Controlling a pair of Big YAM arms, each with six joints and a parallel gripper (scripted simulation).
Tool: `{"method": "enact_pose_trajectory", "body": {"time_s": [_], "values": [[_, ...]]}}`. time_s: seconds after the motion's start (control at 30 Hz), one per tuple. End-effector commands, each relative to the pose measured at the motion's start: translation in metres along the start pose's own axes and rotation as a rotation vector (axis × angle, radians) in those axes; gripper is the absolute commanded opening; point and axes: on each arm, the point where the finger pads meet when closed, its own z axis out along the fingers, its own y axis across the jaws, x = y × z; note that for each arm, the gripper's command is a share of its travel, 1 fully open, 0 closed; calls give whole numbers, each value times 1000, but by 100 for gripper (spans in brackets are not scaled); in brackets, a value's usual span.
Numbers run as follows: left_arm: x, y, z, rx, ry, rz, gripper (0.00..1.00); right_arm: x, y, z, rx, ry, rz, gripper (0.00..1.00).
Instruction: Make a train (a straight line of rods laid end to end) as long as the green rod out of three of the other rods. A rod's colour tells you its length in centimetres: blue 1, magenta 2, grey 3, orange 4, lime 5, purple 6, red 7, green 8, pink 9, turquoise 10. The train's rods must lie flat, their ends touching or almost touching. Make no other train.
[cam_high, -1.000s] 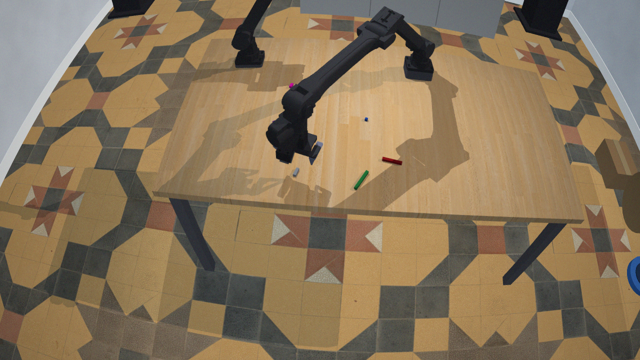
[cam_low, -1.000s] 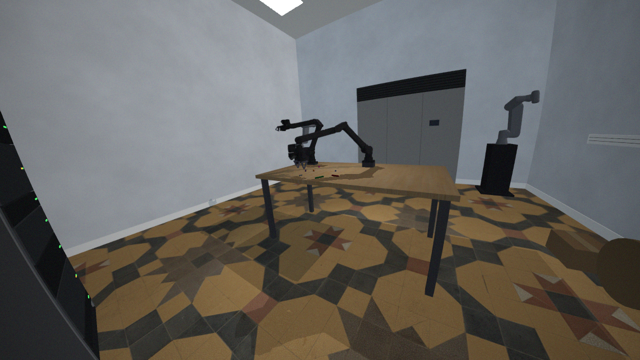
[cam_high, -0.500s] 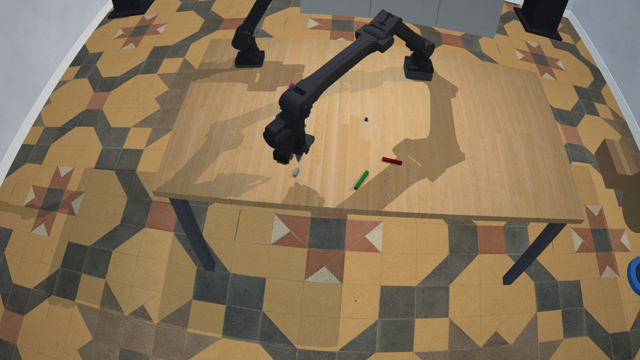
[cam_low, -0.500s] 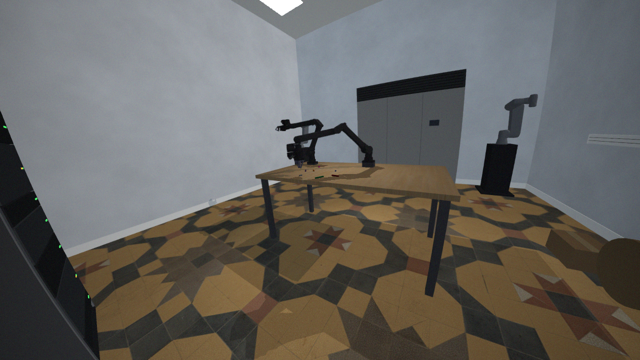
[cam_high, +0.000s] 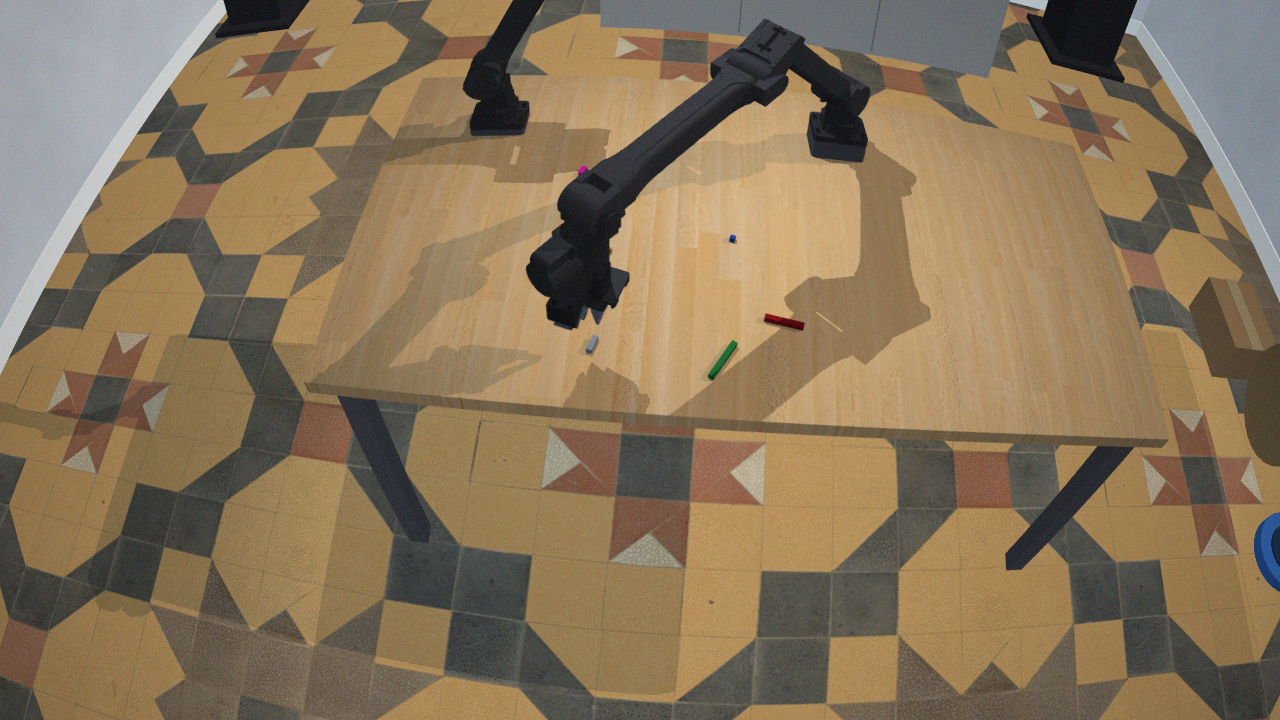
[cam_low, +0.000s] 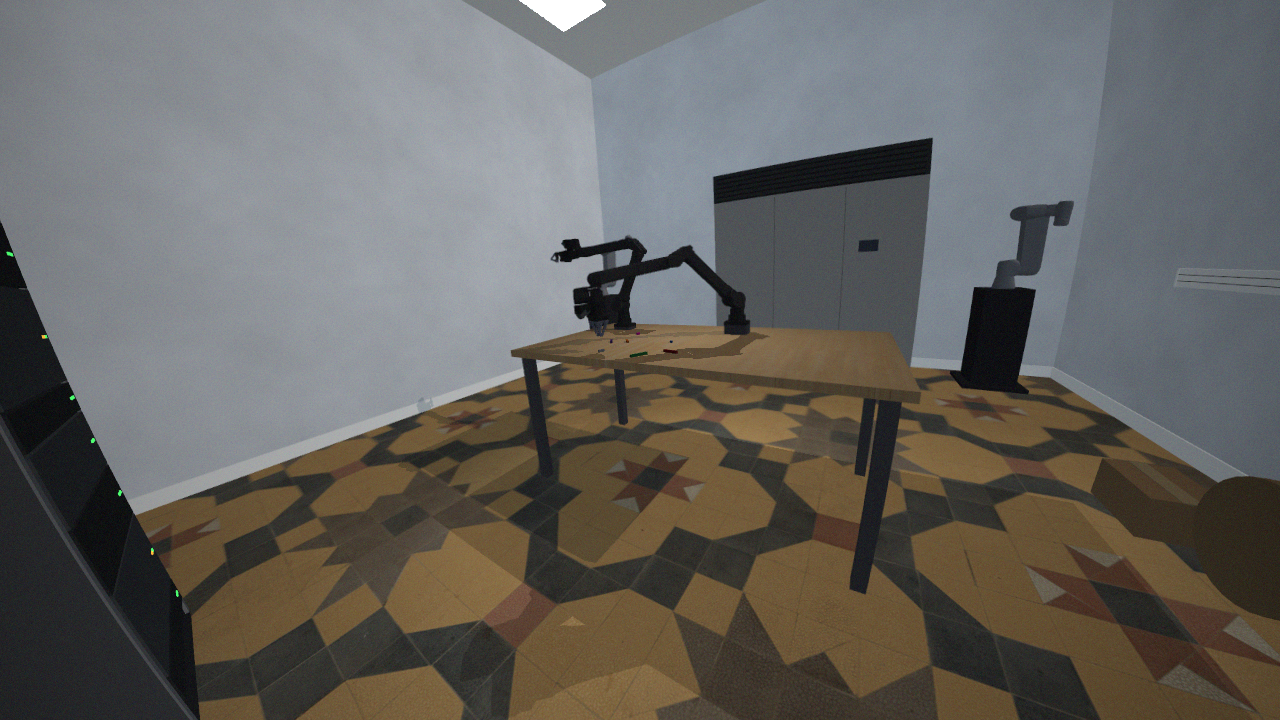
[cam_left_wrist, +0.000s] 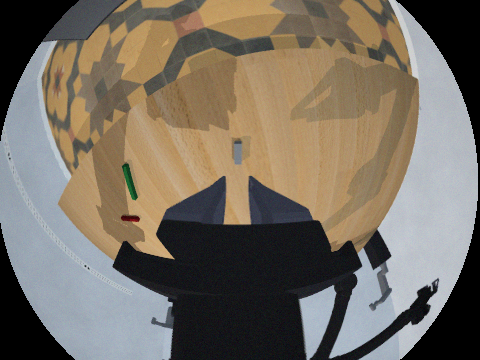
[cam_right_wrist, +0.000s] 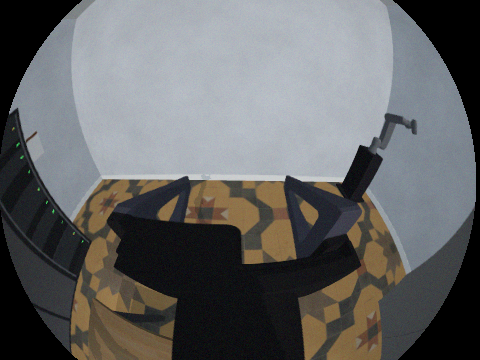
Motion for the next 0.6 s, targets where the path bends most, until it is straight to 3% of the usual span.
{"method": "enact_pose_trajectory", "body": {"time_s": [0.0, 0.57], "values": [[-6, -8, -8, 9, -23, -4, 23, -39, -6, 5, 12, -70, 10, 100], [-5, -7, -1, 6, -15, -4, 23, -39, -6, 5, 12, -70, 10, 100]]}}
